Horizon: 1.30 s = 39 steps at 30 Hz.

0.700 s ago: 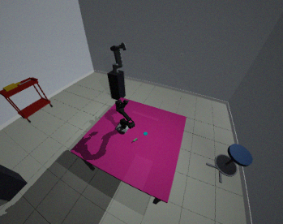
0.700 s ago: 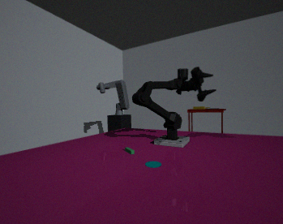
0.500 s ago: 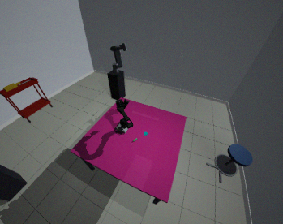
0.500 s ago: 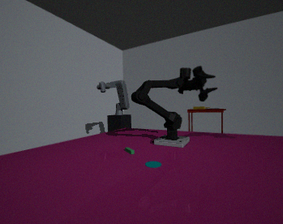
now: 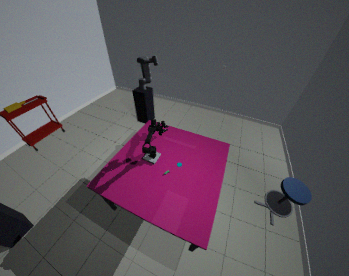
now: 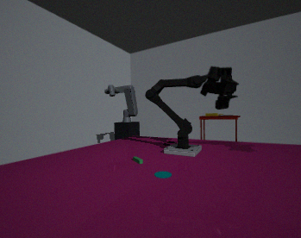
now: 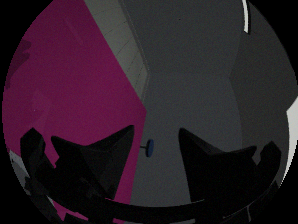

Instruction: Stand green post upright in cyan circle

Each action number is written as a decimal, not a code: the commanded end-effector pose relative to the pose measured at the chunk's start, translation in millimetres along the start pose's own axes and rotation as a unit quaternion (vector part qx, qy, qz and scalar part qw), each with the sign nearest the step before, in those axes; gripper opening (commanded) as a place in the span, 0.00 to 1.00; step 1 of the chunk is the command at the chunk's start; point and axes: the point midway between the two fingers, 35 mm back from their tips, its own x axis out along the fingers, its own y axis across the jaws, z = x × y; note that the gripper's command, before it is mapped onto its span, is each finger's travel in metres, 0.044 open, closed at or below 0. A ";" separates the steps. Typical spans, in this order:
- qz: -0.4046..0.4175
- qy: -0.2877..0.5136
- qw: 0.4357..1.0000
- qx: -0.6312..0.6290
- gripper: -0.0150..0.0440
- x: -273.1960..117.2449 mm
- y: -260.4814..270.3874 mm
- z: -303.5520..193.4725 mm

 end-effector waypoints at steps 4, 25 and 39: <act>0.060 0.097 0.993 -0.040 0.65 38.0 3.6 -40.0; 0.332 0.353 0.874 0.042 0.65 70.1 43.8 -243.5; 0.453 0.419 0.740 0.267 0.65 -7.0 91.0 -360.7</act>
